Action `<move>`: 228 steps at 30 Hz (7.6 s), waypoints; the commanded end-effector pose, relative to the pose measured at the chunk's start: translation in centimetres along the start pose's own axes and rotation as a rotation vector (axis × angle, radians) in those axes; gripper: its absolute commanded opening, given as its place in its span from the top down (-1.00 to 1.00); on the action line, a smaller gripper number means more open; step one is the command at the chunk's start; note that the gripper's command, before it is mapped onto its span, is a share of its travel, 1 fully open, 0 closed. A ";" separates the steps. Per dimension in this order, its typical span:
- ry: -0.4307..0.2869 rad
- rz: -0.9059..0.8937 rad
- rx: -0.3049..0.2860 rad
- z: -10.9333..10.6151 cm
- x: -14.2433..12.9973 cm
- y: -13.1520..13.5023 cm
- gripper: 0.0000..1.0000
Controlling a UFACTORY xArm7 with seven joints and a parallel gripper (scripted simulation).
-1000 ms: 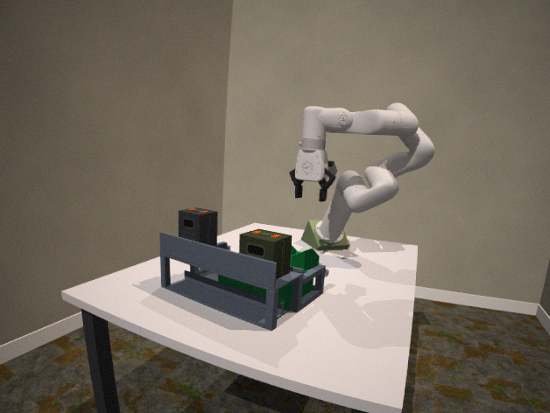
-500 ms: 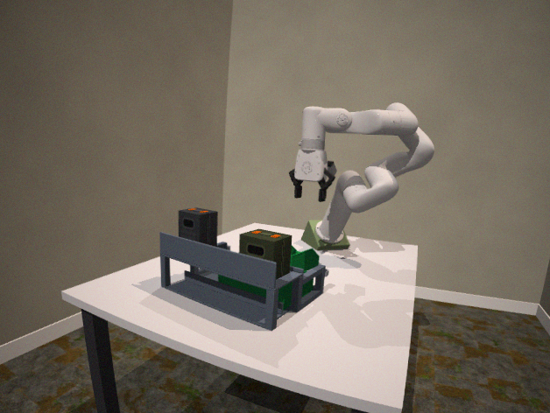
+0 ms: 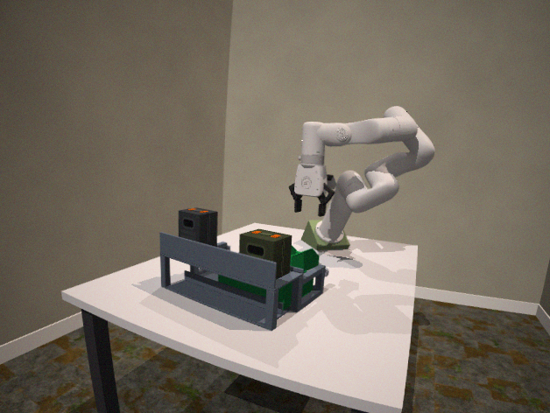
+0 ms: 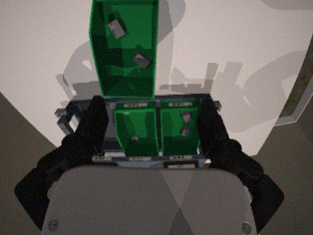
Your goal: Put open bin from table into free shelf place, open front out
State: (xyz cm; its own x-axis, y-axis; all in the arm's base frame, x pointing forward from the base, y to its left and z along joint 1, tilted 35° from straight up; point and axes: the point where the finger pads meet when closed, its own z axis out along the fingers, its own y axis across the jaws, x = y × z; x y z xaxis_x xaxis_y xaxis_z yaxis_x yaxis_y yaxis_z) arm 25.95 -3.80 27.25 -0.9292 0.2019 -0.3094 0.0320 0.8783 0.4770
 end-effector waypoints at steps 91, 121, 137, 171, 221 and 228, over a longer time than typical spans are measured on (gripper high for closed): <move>-0.011 -0.004 0.002 3.3 -0.6 0.1 -1.00; -0.011 -0.004 0.002 3.3 -0.6 0.1 0.44; -0.011 -0.004 0.002 6.3 -0.6 0.1 0.44; -0.011 -0.004 0.001 10.7 -0.7 0.1 0.44; -0.011 -0.004 0.001 9.8 -0.6 0.1 0.44; -0.011 -0.004 0.001 9.8 -0.6 0.1 0.44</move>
State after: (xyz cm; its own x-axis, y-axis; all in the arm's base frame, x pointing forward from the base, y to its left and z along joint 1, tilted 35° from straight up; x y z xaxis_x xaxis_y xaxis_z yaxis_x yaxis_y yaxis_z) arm 30.08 0.40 19.33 -0.9264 0.2025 -0.3174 0.0295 0.8795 0.4750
